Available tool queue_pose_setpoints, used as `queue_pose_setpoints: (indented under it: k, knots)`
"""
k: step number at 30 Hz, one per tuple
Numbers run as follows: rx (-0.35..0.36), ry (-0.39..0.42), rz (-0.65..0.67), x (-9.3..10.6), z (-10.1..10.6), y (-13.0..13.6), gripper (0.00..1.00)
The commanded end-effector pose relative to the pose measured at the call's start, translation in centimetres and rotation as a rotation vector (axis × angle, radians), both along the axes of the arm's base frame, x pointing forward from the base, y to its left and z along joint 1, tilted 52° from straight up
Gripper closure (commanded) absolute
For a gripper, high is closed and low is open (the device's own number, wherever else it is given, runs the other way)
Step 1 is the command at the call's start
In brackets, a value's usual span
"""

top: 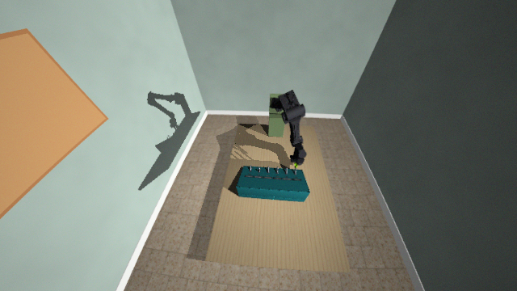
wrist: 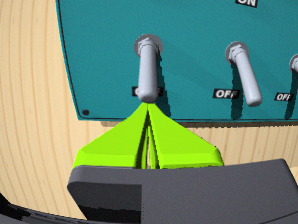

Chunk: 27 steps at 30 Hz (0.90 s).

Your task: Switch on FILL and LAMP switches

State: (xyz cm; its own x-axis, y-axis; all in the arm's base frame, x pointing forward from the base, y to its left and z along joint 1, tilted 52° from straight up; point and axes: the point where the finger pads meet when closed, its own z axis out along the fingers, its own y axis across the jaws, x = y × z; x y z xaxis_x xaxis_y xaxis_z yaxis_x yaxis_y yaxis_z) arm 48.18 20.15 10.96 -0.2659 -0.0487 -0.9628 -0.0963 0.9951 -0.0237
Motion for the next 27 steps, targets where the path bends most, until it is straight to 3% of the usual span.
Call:
queue_pose_setpoints:
  k: [1, 27]
  knots:
    - [0.039, -0.095, -0.015, 1.3, 4.6, -0.2, 1.00]
    - [0.042, -0.098, -0.016, 1.5, 5.7, -0.2, 1.00]
